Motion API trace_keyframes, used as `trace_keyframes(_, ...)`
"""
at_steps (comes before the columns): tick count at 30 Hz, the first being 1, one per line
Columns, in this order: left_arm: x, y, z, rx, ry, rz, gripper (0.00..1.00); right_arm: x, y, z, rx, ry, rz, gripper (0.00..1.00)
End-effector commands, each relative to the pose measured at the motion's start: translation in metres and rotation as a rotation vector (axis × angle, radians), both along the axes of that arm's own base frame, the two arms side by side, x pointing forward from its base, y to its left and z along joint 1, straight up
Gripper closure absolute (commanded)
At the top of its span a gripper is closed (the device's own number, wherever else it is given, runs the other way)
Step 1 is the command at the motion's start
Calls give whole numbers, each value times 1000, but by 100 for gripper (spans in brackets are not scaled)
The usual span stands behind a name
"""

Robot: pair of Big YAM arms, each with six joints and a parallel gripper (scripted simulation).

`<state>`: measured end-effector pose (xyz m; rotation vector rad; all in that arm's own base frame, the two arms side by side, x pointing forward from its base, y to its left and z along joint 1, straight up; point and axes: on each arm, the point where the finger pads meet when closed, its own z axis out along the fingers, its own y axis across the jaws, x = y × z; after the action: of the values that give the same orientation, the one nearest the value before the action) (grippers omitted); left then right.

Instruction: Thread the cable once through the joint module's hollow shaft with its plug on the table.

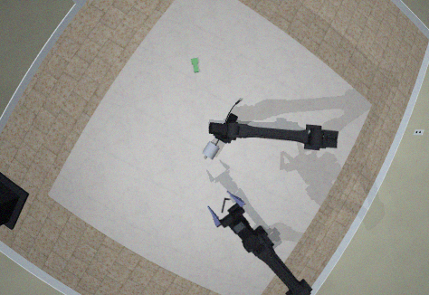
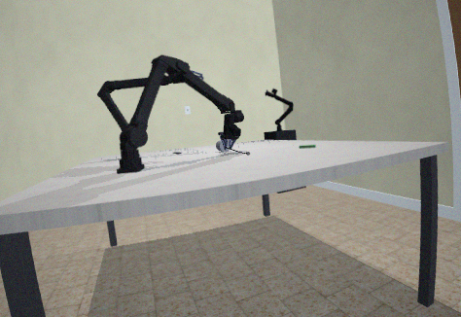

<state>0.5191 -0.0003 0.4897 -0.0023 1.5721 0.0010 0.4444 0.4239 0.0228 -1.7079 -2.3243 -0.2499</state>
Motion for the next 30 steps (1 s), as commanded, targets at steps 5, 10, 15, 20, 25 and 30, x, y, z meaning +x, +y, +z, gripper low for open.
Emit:
trace_keyframes(5,0,3,42,6,-69,6,4,12,-6,-3,3,-5,50,68)
trace_keyframes(10,0,3,42,6,-69,6,4,10,-23,-12,-10,13,69,68)
trace_keyframes(15,0,3,42,6,-69,6,4,14,-31,-12,-10,10,96,68)
trace_keyframes(20,0,3,42,6,-69,6,4,11,-29,-12,-11,12,103,68)
trace_keyframes(25,0,3,42,6,-69,6,4,1,-20,-15,-10,14,124,100)
trace_keyframes(30,0,3,42,6,-69,6,4,6,-23,-13,-6,8,116,100)
